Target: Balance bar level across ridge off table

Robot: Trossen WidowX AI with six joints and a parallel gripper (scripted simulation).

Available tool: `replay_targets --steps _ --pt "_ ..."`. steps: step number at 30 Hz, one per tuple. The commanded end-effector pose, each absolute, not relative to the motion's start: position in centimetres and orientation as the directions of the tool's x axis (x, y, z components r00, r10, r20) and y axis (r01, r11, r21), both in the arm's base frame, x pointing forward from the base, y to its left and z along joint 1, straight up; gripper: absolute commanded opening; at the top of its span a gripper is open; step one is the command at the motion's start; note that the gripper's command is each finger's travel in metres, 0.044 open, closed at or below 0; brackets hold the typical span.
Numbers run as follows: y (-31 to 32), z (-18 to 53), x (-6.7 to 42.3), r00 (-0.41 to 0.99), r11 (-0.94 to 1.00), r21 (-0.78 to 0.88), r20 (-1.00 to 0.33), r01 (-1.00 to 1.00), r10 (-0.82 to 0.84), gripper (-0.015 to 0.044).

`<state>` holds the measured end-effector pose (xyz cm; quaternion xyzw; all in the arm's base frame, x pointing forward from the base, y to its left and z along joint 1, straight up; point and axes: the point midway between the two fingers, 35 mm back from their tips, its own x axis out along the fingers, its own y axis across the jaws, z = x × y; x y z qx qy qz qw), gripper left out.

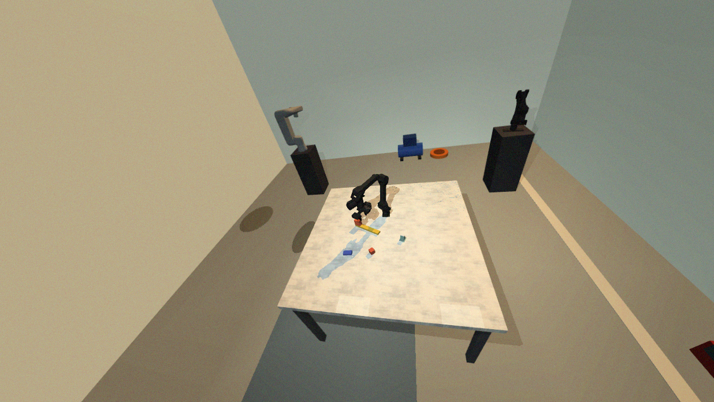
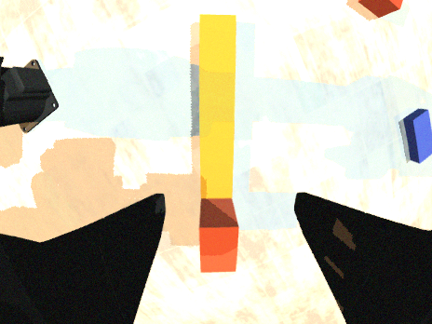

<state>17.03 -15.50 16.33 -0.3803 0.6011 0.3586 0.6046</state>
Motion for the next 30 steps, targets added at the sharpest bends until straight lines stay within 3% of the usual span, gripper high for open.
replay_targets --steps 1,12,30 --pt "-15.5 14.8 17.2 0.018 0.448 -0.024 -1.000 -0.894 -0.017 0.0315" --pt "-15.5 7.6 17.1 0.018 0.448 -0.023 -1.000 -0.894 -0.016 0.0315" --pt "-15.5 5.1 17.1 0.018 0.448 -0.023 -1.000 -0.894 -0.016 0.0315"
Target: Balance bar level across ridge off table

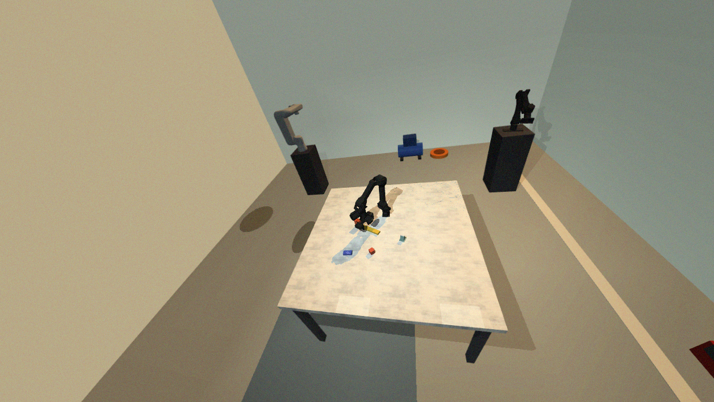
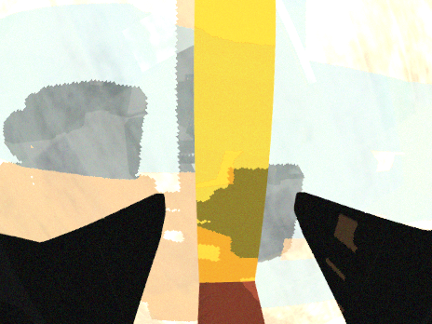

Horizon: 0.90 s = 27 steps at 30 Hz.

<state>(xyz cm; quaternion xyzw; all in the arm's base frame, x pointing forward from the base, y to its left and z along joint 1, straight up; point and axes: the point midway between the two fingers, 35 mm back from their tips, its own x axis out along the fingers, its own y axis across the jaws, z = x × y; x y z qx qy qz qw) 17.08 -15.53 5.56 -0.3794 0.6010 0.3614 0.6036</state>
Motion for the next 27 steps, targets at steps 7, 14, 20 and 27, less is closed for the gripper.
replay_targets --steps 7,14,20,27 --pt "-15.46 4.57 17.09 0.018 0.448 -0.023 -1.000 -0.894 -0.016 0.0315" --pt "-15.46 4.57 17.09 0.018 0.448 -0.023 -1.000 -0.894 -0.016 0.0315" --pt "-15.49 4.59 17.03 0.015 0.451 -0.021 -1.000 -0.892 -0.018 0.0184" --pt "-15.49 4.59 17.03 0.015 0.451 -0.021 -1.000 -0.892 -0.018 0.0117"
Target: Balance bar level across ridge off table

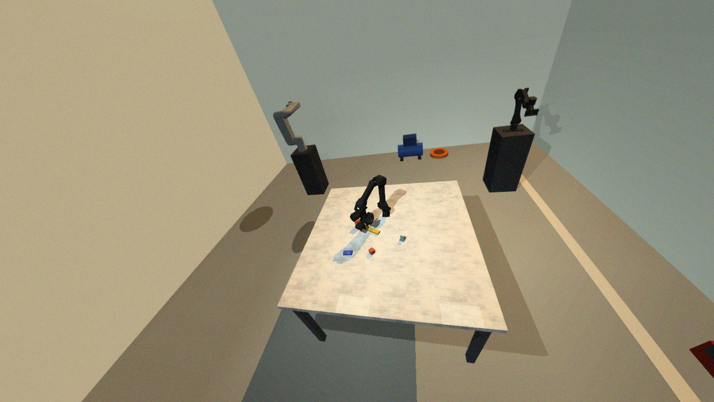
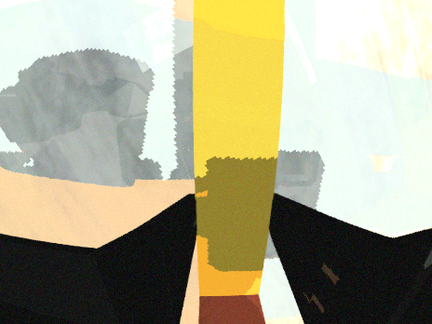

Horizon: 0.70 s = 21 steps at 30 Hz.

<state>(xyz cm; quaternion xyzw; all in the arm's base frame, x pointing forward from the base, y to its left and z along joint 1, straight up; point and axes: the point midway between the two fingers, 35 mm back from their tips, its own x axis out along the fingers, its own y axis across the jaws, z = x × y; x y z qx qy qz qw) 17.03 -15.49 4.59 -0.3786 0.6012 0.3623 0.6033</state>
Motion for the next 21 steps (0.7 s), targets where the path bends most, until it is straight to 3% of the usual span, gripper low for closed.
replay_targets --steps 1,6,21 --pt "-15.5 4.6 17.0 0.015 0.451 -0.021 -1.000 -0.892 -0.018 0.0111" --pt "-15.6 5.4 17.1 0.015 0.451 -0.022 -1.000 -0.893 -0.018 0.0000" --pt "-15.7 9.2 17.3 0.017 0.450 -0.023 -1.000 -0.893 -0.018 0.0000"
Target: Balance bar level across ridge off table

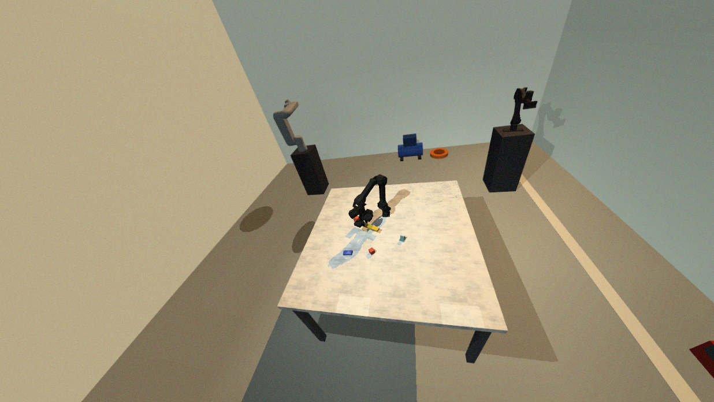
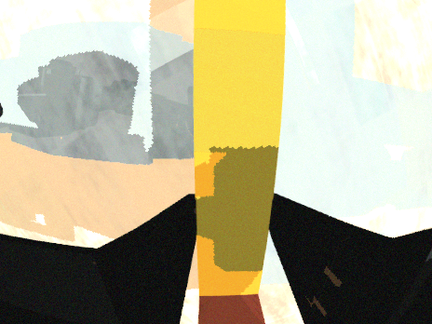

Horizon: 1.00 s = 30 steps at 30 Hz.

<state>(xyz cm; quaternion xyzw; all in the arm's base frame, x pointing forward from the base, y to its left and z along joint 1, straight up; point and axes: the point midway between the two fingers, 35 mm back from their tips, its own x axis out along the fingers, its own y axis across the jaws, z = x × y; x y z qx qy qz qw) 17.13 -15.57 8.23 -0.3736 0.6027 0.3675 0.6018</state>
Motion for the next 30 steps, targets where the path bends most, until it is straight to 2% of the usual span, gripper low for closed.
replay_targets --steps 1,20,30 --pt "-15.7 9.5 17.3 0.017 0.449 -0.023 -1.000 -0.893 -0.018 0.0000" --pt "-15.3 13.9 17.0 0.018 0.450 -0.024 -1.000 -0.893 -0.016 0.0000" --pt "-14.0 14.1 19.3 0.021 0.558 -0.025 -1.000 -0.830 -0.015 0.0000"
